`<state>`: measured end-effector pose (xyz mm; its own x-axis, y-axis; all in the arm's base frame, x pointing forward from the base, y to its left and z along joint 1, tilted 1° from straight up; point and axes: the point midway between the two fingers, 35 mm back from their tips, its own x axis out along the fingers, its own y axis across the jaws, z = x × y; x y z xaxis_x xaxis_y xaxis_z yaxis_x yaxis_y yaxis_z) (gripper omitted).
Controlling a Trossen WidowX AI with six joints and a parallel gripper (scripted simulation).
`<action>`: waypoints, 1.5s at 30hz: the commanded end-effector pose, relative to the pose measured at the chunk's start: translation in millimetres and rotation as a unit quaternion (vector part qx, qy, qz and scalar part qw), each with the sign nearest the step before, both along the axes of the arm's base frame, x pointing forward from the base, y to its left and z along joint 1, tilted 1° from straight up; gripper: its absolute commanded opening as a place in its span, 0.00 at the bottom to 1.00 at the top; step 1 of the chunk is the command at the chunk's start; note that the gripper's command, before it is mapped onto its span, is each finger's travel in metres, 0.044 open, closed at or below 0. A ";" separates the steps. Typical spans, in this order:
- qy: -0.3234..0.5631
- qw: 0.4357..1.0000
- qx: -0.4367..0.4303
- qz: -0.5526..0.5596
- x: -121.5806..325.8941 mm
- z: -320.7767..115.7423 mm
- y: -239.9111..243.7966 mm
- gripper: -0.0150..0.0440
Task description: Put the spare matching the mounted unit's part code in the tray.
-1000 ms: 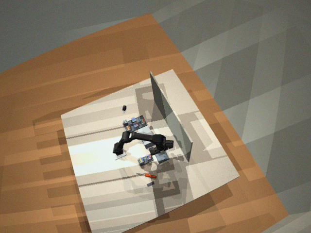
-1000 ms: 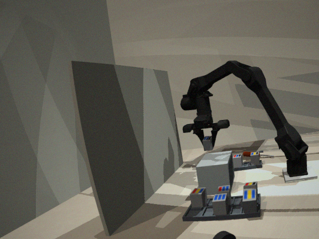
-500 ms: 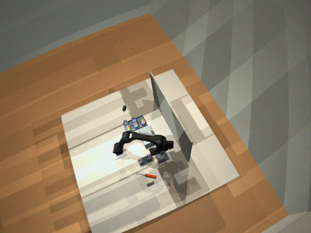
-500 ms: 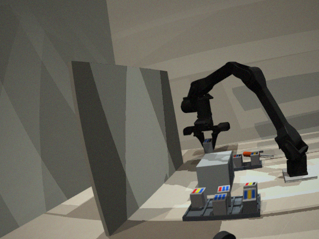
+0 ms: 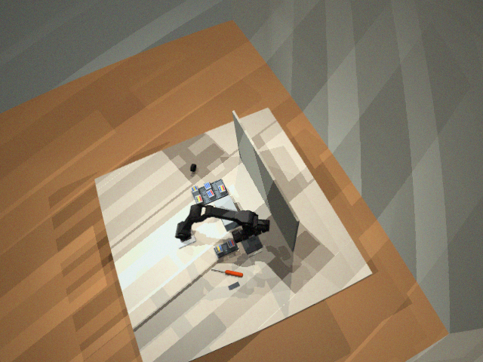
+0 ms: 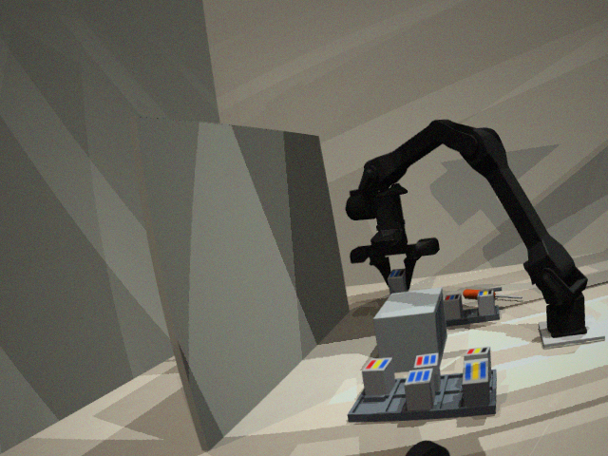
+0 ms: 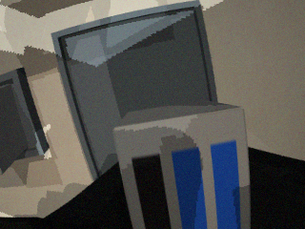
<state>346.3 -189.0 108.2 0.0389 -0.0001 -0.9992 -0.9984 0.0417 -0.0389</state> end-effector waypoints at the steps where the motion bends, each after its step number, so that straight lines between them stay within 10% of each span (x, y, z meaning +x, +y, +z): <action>1: 0.001 1.000 -0.002 0.002 -0.5 -3.2 -0.2 0.25; 45: 0.005 1.000 0.000 0.002 -3.2 -34.1 1.7 0.25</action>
